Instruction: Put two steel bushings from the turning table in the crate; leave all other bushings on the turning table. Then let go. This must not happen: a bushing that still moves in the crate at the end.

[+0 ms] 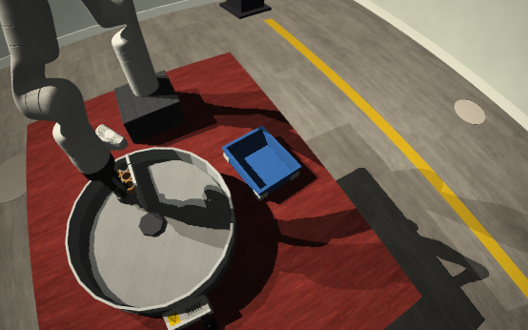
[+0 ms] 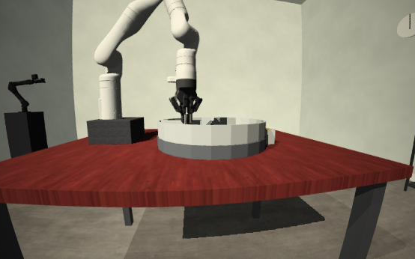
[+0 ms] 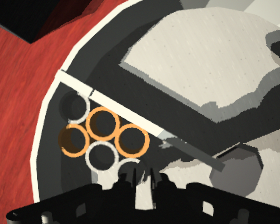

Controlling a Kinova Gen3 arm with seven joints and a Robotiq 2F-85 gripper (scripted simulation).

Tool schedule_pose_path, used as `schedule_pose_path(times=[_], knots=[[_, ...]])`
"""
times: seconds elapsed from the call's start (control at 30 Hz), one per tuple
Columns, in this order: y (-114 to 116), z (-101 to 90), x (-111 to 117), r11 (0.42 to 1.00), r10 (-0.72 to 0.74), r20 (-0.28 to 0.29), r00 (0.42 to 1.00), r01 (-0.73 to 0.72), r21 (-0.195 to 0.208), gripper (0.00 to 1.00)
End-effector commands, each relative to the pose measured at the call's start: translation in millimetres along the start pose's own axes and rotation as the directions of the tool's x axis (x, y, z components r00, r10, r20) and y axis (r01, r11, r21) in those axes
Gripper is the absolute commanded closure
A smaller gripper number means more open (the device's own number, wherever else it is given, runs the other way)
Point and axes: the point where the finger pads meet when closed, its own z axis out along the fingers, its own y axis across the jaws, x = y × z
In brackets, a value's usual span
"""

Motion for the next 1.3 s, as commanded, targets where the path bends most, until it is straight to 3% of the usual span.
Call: schedule_pose_path(times=[0.0,1.27], knots=[[0,0.0,0,1.0,0.002,0.0,1.0,-0.002,-0.001,0.86],[0,11.0,0,1.0,0.001,0.001,1.0,-0.001,-0.001,0.86]])
